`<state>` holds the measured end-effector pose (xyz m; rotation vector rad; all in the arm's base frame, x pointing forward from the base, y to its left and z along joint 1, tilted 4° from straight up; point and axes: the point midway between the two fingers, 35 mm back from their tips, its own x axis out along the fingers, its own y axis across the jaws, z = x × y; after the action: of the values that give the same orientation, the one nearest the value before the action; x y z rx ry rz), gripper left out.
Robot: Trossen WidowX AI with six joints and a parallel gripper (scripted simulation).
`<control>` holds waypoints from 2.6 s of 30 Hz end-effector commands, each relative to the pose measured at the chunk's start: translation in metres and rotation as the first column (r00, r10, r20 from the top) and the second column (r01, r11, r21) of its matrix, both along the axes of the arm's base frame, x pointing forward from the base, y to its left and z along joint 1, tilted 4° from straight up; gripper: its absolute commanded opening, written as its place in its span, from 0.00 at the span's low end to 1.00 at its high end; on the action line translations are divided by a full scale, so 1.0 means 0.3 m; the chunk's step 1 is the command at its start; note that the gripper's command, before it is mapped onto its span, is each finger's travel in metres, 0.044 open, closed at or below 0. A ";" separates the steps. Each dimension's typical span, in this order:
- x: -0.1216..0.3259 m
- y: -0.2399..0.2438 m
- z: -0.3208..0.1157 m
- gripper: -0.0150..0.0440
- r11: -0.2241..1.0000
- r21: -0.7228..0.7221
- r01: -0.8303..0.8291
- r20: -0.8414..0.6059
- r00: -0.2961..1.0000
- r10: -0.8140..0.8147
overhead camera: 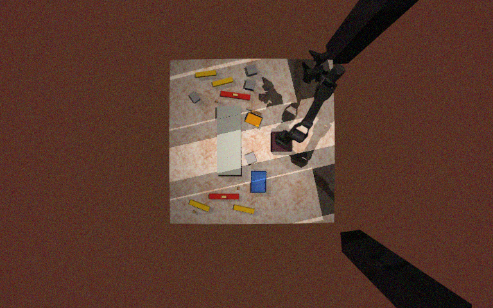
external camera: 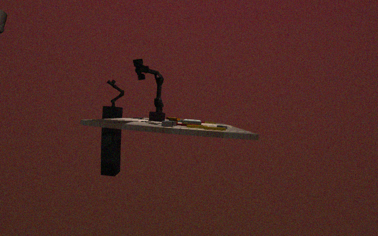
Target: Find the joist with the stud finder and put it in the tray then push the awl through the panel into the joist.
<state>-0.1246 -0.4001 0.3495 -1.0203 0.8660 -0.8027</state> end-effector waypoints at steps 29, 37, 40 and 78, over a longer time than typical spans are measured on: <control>1.003 0.471 -0.972 1.00 0.146 0.963 0.227 -0.182 0.945 -0.271; 0.997 0.753 -1.114 1.00 0.012 0.850 0.526 -0.506 0.825 -0.252; 0.997 0.753 -1.114 1.00 0.012 0.850 0.526 -0.506 0.825 -0.252; 1.011 0.757 -1.258 1.00 0.012 0.851 0.526 -0.506 0.825 -0.252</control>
<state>0.1810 -0.1750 -0.0201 0.4571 1.5997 -0.3384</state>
